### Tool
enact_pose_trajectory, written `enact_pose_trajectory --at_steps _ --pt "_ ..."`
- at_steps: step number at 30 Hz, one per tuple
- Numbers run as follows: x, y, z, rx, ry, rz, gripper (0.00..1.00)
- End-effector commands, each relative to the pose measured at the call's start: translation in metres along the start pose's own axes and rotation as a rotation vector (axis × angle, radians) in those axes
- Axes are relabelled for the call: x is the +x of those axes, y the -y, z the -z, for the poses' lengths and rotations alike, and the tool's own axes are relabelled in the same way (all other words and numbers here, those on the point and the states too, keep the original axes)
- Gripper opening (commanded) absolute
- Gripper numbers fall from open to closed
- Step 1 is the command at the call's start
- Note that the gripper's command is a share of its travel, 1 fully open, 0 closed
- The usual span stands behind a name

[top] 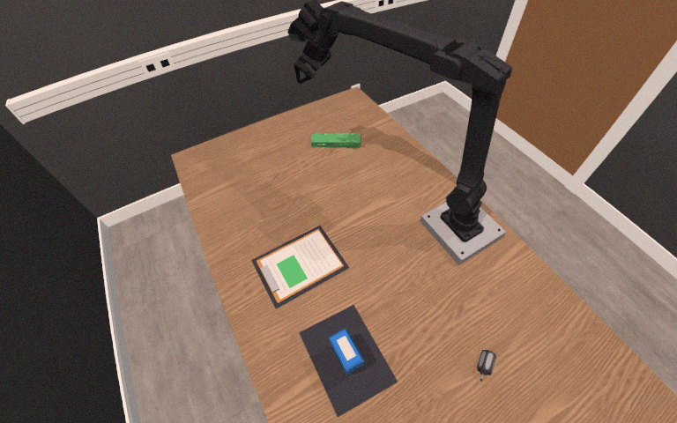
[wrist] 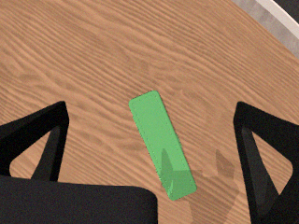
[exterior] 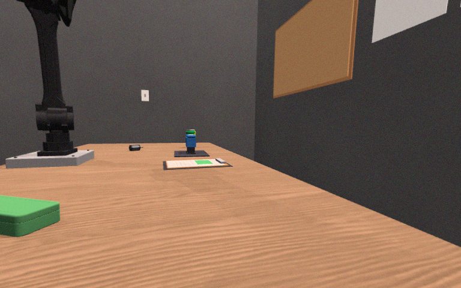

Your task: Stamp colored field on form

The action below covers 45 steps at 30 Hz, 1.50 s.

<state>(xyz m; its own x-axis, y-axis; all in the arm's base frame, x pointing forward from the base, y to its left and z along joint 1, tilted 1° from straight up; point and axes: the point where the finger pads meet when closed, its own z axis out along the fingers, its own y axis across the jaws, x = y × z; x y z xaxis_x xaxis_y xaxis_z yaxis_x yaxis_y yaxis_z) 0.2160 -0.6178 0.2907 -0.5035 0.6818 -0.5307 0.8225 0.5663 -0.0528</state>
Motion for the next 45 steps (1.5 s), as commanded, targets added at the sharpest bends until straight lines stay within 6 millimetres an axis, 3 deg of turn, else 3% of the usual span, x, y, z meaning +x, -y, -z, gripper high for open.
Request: enact_pose_trajectory --at_steps 1,17,18,24,27,30,31,32,34,35,37,39,40,42,43,45 --pt "-0.004 0.000 0.006 0.004 0.014 0.002 1.00" --pt "-0.004 0.000 0.006 0.004 0.014 0.002 1.00" --pt "-0.017 0.003 0.016 0.012 0.043 0.006 1.00" --pt "0.000 -0.030 -0.010 -0.028 -0.027 0.071 1.00" --pt "0.001 -0.068 -0.020 -0.061 -0.051 0.156 1.00" --pt "0.004 -0.127 -0.028 -0.110 -0.076 0.292 1.00" --pt "0.004 -0.127 -0.028 -0.111 -0.075 0.292 1.00" --pt "0.007 -0.152 -0.030 -0.130 -0.085 0.348 1.00" --pt "0.007 -0.152 -0.030 -0.130 -0.085 0.348 1.00" --pt "-0.019 -0.176 -0.012 -0.135 -0.032 0.412 1.00" --pt "0.022 -0.235 -0.033 -0.199 -0.115 0.549 1.00" --pt "0.040 -0.298 -0.032 -0.245 -0.130 0.690 1.00" --pt "0.040 -0.298 -0.032 -0.250 -0.135 0.705 1.00" --pt "0.065 -0.362 -0.026 -0.296 -0.146 0.851 1.00" --pt "0.036 -0.365 -0.009 -0.291 -0.088 0.873 1.00" --pt "0.097 -0.425 -0.016 -0.351 -0.162 1.028 1.00"
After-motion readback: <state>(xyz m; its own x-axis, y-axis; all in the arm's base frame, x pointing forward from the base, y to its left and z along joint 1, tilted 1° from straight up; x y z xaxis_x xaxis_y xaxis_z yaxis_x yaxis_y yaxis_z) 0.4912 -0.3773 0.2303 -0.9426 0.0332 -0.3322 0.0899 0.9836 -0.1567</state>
